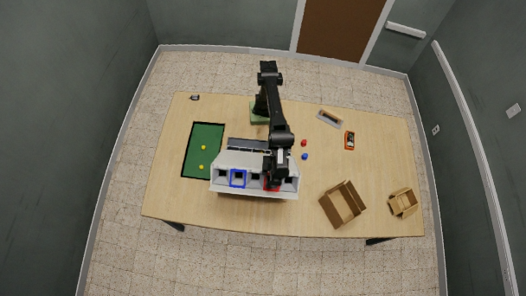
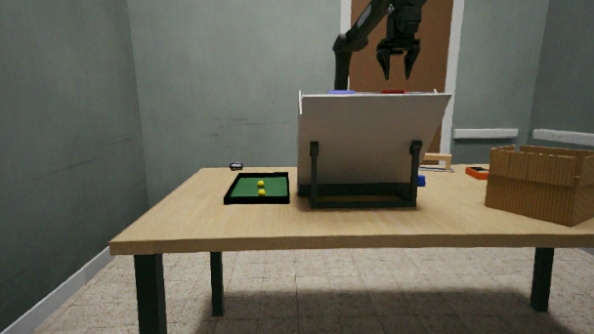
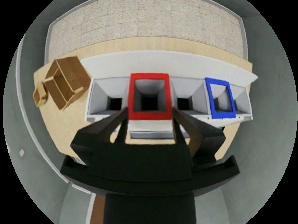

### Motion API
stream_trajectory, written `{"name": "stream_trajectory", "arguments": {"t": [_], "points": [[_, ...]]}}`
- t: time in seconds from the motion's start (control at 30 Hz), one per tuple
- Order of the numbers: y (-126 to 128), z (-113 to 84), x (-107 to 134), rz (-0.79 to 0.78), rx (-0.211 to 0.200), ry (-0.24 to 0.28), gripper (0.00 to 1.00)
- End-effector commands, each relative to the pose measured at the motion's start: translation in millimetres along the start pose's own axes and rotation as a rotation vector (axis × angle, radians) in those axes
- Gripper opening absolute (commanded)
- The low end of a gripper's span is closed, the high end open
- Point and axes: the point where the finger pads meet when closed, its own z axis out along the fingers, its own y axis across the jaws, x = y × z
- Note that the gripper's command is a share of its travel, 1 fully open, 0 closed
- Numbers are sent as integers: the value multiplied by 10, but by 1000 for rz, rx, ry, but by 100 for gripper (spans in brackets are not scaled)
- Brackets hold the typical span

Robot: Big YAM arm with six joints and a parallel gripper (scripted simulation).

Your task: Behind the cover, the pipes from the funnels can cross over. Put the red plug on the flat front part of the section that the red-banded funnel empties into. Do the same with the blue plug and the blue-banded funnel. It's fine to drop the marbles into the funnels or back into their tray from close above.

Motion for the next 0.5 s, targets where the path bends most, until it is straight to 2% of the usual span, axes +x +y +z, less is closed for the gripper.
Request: {"name": "stream_trajectory", "arguments": {"t": [0.0, 0.07, 0.2, 0.47], "points": [[-6, -172, 94, 11, -8, -37, 56], [-6, -172, 94, 11, -8, -37, 56], [45, -196, 270, 3, -9, -37, 56], [36, -265, 789, 3, -6, -36, 56]]}}
